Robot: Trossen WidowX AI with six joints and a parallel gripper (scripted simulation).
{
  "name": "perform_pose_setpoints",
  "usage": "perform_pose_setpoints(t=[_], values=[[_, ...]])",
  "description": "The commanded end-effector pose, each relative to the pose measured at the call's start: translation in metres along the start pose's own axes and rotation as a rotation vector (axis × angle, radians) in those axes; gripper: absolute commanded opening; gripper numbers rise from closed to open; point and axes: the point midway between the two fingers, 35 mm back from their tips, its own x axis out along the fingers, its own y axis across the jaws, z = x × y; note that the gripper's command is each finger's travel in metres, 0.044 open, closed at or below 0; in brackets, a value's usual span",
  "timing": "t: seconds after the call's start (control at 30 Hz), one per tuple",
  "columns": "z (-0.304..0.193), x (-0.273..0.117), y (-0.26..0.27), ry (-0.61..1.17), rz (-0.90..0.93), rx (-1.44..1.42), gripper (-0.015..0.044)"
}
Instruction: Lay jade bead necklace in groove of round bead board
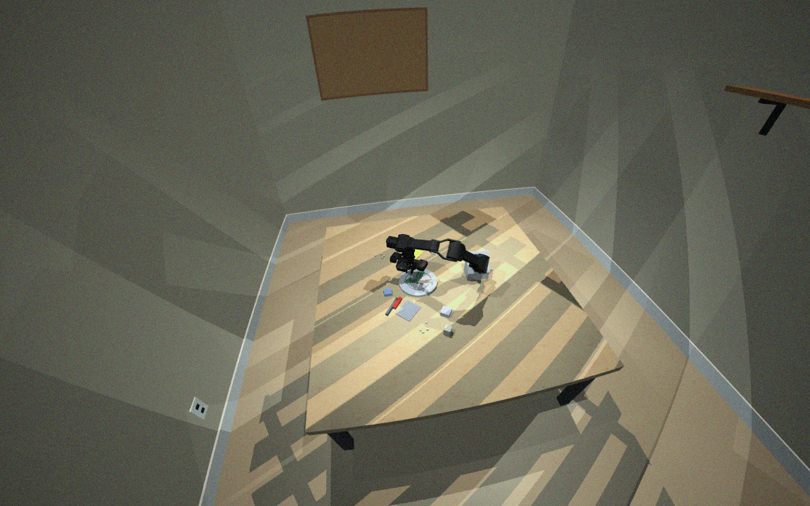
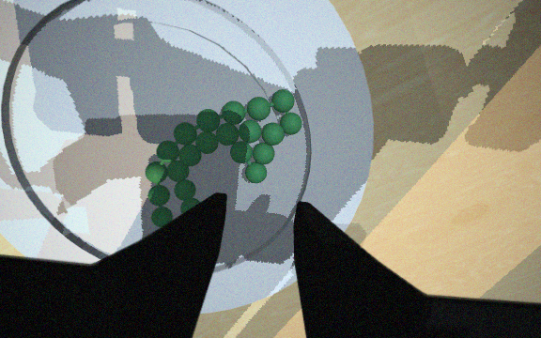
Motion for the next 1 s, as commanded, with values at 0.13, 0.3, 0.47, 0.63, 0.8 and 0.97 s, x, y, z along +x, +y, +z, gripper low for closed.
perform_pose_setpoints(t=[0.13, 0.3, 0.47, 0.63, 0.8, 0.97], values=[[-0.001, 0.002, 0.003, 0.004, 0.001, -0.058, 0.0120], [-0.001, 0.005, 0.000, 0.002, -0.010, -0.060, 0.0120], [-0.001, 0.009, 0.000, 0.003, -0.008, -0.060, 0.0120], [-0.001, 0.017, 0.001, 0.003, -0.006, -0.060, 0.0120], [-0.001, 0.025, 0.002, 0.003, -0.003, -0.059, 0.0120], [-0.001, 0.032, 0.002, 0.003, -0.001, -0.059, 0.0120]])
